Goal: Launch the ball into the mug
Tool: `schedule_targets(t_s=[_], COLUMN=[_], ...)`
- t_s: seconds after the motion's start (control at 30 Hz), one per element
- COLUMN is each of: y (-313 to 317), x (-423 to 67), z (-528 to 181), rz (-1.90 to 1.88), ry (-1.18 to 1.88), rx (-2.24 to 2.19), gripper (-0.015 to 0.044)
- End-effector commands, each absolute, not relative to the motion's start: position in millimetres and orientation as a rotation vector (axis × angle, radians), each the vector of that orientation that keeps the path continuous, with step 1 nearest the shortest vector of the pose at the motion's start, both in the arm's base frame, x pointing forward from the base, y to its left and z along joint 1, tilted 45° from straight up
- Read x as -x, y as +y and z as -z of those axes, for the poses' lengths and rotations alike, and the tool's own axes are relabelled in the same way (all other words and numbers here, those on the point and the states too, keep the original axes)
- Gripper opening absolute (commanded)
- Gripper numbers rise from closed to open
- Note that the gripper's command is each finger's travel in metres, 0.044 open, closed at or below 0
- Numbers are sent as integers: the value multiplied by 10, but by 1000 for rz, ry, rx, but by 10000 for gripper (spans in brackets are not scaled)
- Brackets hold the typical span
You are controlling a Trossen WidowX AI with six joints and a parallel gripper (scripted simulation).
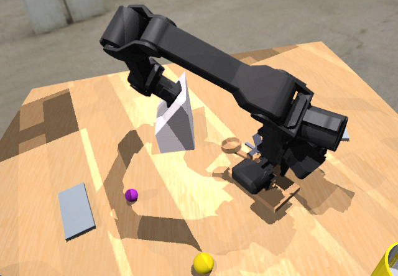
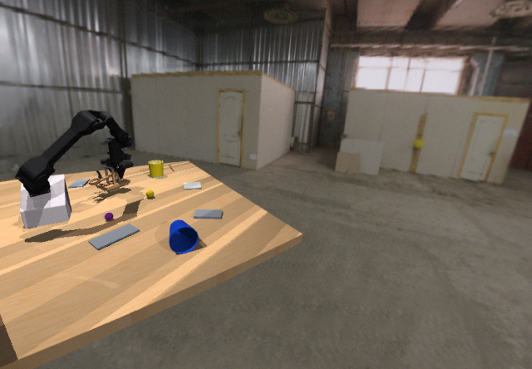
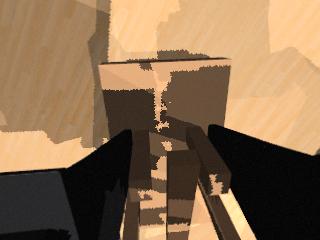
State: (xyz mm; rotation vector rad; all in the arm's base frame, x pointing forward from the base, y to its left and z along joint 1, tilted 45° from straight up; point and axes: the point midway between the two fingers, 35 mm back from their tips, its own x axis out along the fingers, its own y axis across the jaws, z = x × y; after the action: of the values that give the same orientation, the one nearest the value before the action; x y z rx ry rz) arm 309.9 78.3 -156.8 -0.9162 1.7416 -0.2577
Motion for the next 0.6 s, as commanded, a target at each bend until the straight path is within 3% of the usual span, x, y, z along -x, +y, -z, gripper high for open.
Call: schedule_targets(t_s=[0.0,0.57], y=[763,570], x=[-3093,-3063], z=[1610,1810], rz=[252,252], ry=[1739,1740], rx=[921,925], gripper=[0,0])
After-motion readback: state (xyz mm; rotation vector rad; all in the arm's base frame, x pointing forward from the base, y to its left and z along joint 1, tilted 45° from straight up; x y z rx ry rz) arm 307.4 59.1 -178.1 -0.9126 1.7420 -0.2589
